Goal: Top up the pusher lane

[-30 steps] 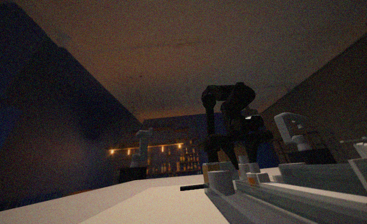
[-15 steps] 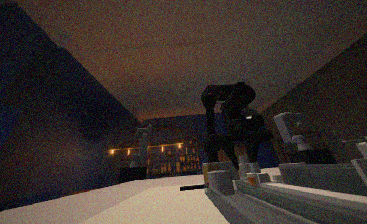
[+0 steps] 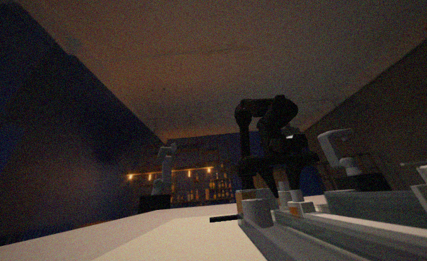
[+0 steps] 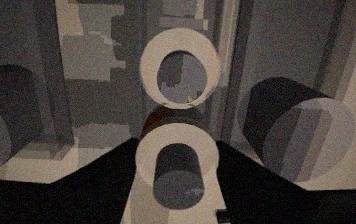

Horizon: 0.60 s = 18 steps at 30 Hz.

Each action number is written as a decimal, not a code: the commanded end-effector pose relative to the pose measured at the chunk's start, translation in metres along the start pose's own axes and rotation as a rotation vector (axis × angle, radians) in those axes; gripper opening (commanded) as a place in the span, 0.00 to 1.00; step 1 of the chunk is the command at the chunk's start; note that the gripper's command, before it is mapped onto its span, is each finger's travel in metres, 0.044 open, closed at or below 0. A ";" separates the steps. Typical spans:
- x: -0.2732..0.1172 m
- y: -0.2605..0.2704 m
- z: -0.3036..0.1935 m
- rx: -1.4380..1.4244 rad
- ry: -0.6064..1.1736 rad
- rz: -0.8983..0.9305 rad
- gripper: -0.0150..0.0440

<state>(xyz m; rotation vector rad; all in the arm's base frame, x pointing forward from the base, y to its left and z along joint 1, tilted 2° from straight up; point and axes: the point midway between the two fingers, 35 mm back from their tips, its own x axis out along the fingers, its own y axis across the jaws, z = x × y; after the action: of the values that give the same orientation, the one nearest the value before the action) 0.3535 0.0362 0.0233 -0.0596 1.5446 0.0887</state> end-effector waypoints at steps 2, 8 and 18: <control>-0.001 0.001 0.007 -0.001 -0.026 0.005 0.25; 0.001 0.001 0.007 -0.001 -0.026 0.005 0.25; 0.004 0.001 0.007 -0.001 -0.026 0.005 0.25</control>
<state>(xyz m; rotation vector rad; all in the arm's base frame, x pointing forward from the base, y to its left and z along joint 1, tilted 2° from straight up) 0.3553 0.0364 0.0202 -0.0597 1.5419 0.0890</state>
